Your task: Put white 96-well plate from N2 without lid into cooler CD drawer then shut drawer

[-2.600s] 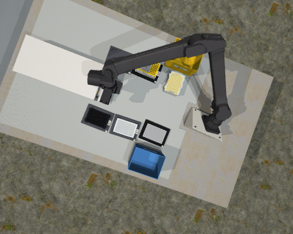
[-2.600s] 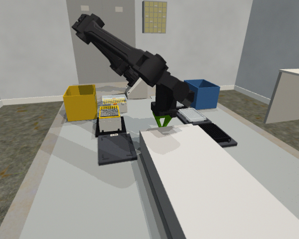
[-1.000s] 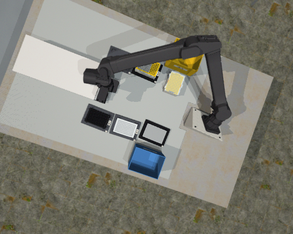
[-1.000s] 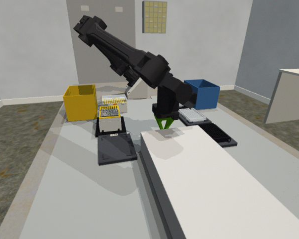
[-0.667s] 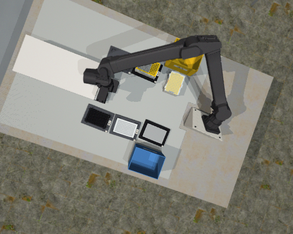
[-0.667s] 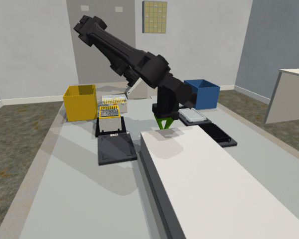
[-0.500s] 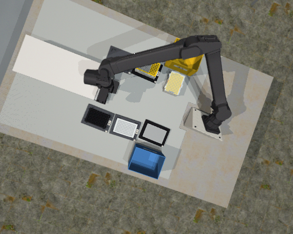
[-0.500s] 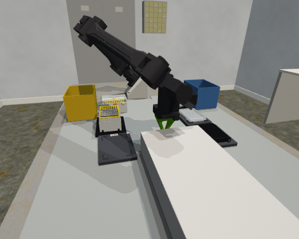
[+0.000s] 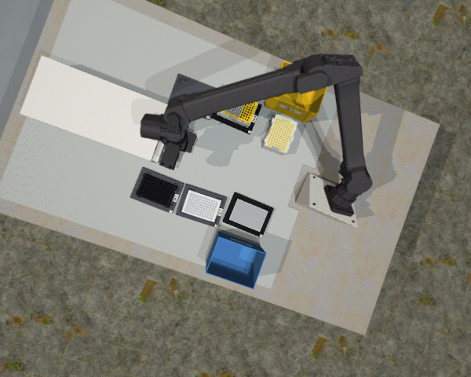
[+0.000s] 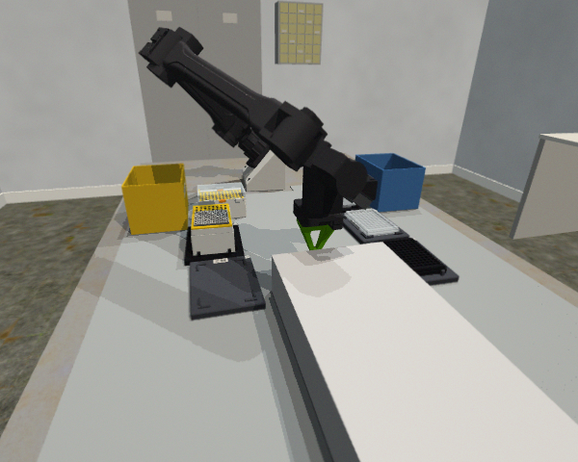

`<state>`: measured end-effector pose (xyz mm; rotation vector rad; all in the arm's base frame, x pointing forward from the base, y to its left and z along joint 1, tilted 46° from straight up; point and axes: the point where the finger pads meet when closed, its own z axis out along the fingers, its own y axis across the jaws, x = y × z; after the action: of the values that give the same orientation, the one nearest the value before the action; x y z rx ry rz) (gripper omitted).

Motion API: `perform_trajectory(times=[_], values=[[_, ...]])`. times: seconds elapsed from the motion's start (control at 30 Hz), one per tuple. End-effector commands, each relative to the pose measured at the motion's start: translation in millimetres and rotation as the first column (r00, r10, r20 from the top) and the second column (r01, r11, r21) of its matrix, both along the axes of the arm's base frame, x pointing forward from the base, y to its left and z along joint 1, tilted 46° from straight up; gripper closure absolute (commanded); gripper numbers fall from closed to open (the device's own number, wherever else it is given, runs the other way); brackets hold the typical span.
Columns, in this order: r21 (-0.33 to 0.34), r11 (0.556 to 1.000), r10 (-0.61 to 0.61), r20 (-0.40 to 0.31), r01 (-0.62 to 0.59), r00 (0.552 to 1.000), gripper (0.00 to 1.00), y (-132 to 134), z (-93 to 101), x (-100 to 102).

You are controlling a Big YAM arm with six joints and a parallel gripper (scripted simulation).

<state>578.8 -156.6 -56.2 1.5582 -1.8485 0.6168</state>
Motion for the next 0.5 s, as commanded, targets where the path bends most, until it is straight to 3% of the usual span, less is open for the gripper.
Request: perform_trajectory(times=[0.0, 0.47], values=[[-0.001, 1.0, 0.008, 0.052, -0.008, 0.999, 1.0, 10.2, 17.3, 6.8], [0.0, 1.0, 0.013, 0.051, -0.013, 0.999, 1.0, 15.9, 17.1, -8.4]])
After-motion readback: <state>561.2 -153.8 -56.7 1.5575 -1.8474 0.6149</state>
